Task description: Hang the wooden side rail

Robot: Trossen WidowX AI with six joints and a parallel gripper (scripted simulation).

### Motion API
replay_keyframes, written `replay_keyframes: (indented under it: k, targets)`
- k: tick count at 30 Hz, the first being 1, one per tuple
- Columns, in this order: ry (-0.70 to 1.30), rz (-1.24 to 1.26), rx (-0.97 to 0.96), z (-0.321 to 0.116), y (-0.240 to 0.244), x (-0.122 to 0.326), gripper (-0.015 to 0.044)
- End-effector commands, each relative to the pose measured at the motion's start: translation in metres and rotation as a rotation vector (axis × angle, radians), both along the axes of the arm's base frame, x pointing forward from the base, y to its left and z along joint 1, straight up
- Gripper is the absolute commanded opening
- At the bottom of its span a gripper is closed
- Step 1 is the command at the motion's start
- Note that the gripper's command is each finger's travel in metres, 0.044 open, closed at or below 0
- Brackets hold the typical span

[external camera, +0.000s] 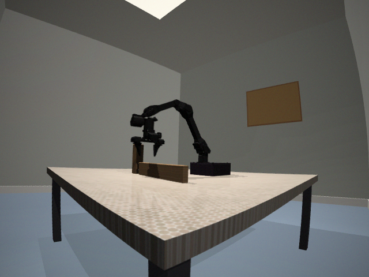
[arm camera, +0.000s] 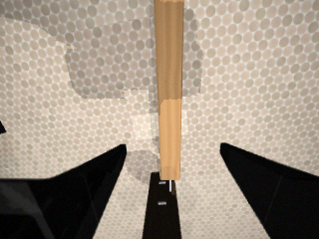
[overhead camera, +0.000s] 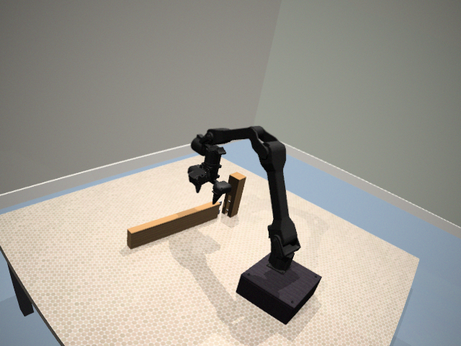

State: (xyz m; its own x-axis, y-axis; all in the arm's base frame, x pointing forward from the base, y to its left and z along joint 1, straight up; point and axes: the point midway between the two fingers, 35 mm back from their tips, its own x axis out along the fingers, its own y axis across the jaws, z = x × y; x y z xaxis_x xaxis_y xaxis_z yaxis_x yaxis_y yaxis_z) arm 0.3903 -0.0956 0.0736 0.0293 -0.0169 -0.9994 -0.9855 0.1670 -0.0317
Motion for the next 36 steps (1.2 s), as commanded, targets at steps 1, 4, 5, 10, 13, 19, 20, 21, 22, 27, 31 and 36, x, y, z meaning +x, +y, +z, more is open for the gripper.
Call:
replay_keyframes:
  k: [1,4,5,10,13,19,20,21,22,27,31,36]
  targets:
    - [0.0,0.005,0.006,-0.007,0.001,0.0,0.044]
    - [0.0,0.005,0.006,-0.02,0.001,0.0,0.044]
    - [0.0,0.005,0.006,-0.021,0.001,0.0,0.044]
    - [0.0,0.005,0.006,-0.025,0.001,0.001,0.044]
    - [0.0,0.005,0.006,-0.03,0.0,0.001,0.044]
    - [0.0,0.005,0.006,-0.039,0.0,0.002,0.044]
    - [0.0,0.005,0.006,-0.041,0.0,0.002,0.044]
    - [0.0,0.005,0.006,-0.043,0.0,0.002,0.044]
    - [0.0,0.005,0.006,-0.044,0.0,0.002,0.044]
    - [0.0,0.005,0.006,-0.052,0.0,0.002,0.044]
    - [0.0,0.005,0.006,-0.059,0.0,0.003,0.044]
    - [0.0,0.005,0.006,-0.067,0.0,0.003,0.044]
